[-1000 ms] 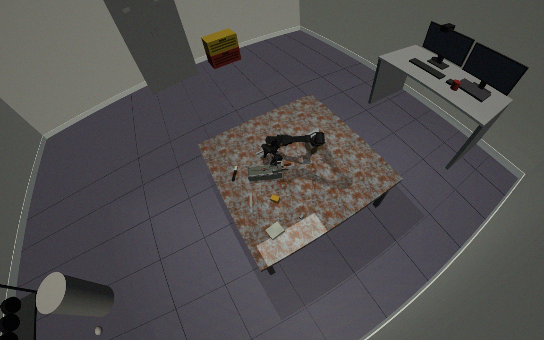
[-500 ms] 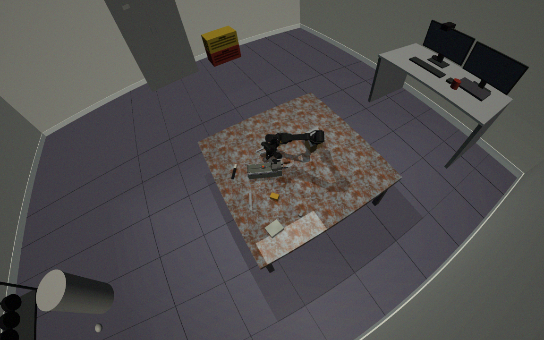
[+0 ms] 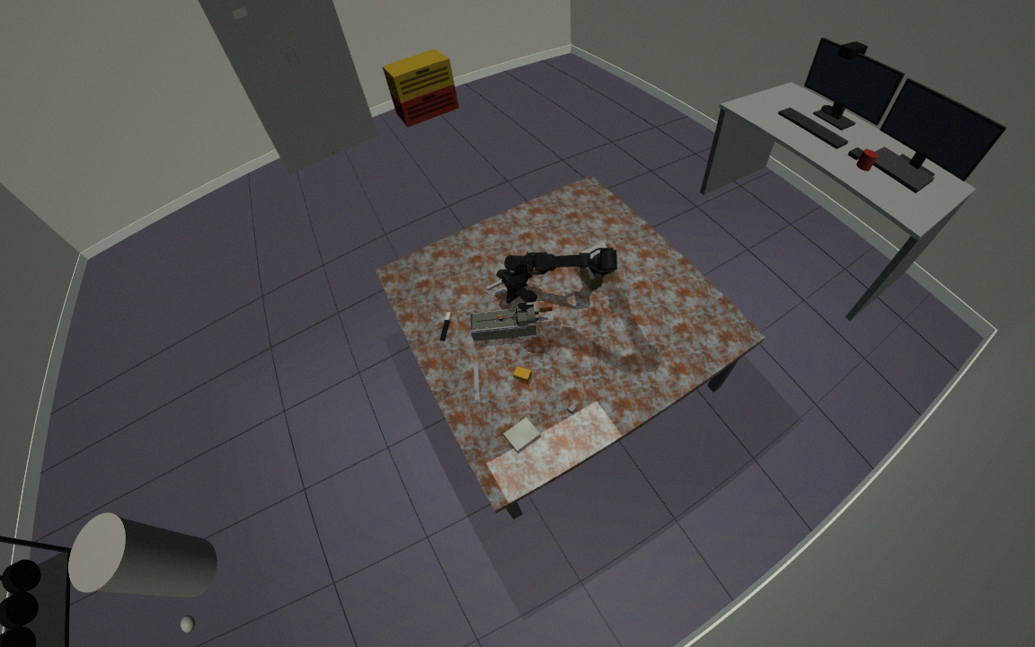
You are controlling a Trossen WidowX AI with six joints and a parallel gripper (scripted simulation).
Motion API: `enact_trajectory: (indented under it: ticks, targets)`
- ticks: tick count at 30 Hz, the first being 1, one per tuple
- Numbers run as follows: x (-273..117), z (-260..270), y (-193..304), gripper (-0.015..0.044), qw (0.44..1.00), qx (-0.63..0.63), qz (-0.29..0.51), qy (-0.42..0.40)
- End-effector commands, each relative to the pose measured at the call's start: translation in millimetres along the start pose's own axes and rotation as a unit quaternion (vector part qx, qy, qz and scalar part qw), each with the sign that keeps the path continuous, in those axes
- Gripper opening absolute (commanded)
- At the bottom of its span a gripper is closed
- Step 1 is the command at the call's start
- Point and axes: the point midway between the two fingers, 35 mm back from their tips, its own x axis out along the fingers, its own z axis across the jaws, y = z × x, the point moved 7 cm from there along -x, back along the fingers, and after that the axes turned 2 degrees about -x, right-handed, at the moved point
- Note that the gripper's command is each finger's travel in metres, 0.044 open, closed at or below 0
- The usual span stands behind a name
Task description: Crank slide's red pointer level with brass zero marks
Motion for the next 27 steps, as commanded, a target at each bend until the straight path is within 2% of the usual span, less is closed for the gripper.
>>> enact_trajectory:
  ticks: [1, 17, 18, 27]
  targets:
    - [-0.1, -0.1, 0.0, 0.0026, 1.000, 0.000, 0.000, 0.000]
    - [-0.1, -0.1, 0.0, 0.0440, 1.000, 0.000, 0.000, 0.000]
    - [-0.1, -0.1, 0.0, 0.0440, 1.000, 0.000, 0.000, 0.000]
    - [-0.1, -0.1, 0.0, 0.0204, 1.000, 0.000, 0.000, 0.000]
